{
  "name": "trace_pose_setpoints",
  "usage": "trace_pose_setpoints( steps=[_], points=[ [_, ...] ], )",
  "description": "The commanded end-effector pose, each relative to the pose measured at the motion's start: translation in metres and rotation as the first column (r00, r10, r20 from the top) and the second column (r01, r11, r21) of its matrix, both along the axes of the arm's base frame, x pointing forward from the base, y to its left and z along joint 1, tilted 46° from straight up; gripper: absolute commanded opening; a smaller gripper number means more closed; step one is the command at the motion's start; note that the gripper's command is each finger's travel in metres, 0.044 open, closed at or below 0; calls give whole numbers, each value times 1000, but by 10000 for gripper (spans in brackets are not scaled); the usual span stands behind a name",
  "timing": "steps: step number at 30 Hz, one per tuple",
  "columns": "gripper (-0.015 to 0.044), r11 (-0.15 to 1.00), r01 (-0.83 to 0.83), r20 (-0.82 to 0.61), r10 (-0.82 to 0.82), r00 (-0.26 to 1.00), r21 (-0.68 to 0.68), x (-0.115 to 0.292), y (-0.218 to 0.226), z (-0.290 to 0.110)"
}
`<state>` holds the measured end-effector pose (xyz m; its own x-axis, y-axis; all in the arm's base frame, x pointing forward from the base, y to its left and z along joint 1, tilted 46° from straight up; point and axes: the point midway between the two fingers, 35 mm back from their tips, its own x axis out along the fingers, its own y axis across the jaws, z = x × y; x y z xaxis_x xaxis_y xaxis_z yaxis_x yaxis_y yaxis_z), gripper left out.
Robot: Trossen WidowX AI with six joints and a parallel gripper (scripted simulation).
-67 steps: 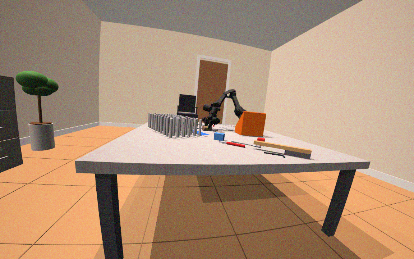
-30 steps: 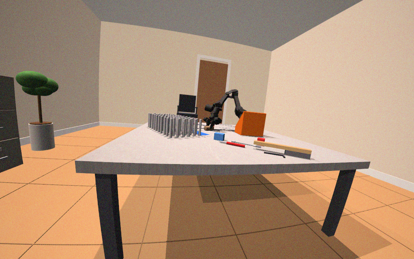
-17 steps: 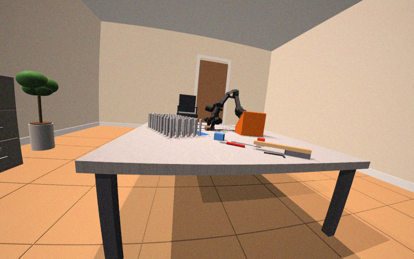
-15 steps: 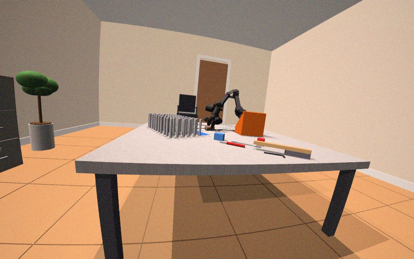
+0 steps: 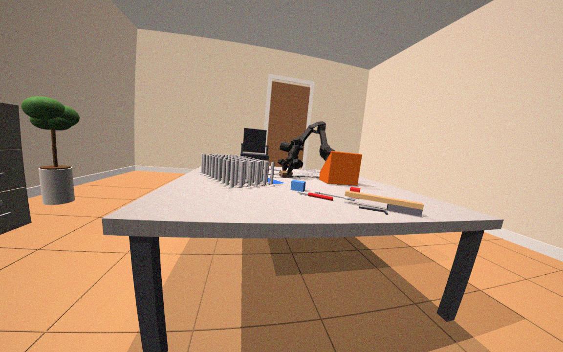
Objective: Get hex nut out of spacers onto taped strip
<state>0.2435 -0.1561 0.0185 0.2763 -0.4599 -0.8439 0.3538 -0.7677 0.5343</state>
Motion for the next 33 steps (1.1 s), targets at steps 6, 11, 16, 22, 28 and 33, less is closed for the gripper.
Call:
trace_pose_setpoints(
  steps=[6, 11, 16, 22, 28, 33],
  points=[
    [0, 1000, 2, 12, -2, 1000, -1, 5, 4, 7],
    [0, 1000, 3, 14, -3, 1000, -1, 6, 7, 9],
    [0, 1000, 4, 15, -4, 1000, -2, 7, 9, 12],
    [0, 1000, 4, 14, -4, 1000, -2, 1, 10, 16],
    [0, 1000, 1, 11, -1, 1000, -1, -15, 11, 24],
    [0, 1000, -1, 8, 1, 1000, -1, -29, 12, 30]
  ],
)
